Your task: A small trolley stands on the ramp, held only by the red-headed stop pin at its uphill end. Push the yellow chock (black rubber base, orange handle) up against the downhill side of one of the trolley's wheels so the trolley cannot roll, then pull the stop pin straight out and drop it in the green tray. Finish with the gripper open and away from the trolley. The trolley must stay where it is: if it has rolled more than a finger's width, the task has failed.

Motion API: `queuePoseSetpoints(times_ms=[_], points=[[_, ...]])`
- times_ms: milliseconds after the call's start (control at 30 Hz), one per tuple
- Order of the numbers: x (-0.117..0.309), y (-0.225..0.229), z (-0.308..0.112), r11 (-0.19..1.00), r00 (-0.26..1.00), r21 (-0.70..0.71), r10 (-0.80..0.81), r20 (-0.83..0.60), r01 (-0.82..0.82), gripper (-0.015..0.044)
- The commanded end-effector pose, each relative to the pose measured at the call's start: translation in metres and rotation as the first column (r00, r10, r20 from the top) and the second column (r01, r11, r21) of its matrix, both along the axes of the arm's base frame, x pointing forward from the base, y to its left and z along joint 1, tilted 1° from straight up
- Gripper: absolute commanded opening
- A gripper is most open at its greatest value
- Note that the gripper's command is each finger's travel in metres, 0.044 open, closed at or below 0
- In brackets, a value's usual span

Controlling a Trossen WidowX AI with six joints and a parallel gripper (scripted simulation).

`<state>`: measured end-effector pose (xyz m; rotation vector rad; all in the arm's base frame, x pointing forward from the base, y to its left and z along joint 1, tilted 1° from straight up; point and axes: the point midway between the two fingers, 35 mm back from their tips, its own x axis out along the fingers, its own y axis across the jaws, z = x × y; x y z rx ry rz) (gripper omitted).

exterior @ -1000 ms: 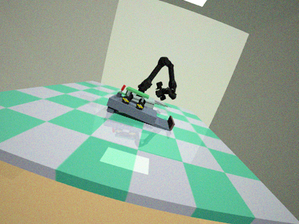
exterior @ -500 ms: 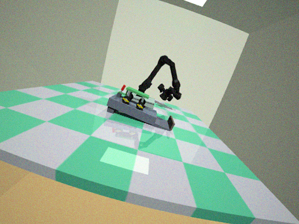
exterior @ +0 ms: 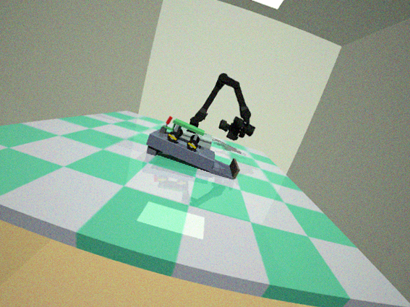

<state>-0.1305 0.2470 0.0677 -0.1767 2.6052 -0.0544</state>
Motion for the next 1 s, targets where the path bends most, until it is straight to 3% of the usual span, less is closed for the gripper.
queuePoseSetpoints(times_ms=[0,400,967], points=[[0.025,0.011,0.001,0.988,0.999,0.153,0.002,0.034,-0.007,0.0190],[0.084,0.026,0.002,0.897,0.989,0.438,-0.001,0.148,-0.065,0.0190],[0.176,0.024,0.005,0.681,0.916,0.677,-0.025,0.401,-0.278,0.0190]])
